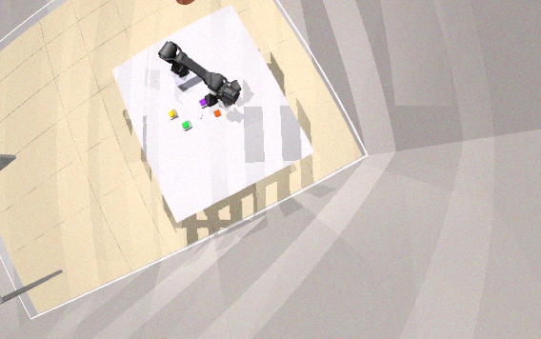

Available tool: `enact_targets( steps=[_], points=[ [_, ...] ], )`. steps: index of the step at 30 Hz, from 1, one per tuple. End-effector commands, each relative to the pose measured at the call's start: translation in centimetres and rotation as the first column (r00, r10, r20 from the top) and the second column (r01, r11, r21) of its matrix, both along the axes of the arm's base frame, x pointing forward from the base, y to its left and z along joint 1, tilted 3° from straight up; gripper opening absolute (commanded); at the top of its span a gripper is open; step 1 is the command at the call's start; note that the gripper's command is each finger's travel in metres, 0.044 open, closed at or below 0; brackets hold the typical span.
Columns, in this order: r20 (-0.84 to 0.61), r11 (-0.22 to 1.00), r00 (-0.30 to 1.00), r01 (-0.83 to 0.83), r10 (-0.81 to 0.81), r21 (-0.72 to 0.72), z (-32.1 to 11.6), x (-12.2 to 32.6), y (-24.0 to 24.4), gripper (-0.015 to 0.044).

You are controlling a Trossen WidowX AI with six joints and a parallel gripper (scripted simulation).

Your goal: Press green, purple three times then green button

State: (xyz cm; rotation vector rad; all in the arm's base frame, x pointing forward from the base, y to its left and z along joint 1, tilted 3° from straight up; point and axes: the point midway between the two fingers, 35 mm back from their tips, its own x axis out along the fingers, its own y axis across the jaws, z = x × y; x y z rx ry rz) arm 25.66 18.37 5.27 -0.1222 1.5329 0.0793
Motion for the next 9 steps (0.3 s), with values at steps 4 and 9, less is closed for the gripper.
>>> enact_targets(
  steps=[4, 9],
  points=[
    [0.002, 1.000, 1.000, 0.005, -0.005, -0.002, 0.96, -4.25, 4.97, 0.0400],
    [0.002, 1.000, 1.000, 0.005, -0.005, -0.002, 0.96, -4.25, 4.97, 0.0400]
  ],
)
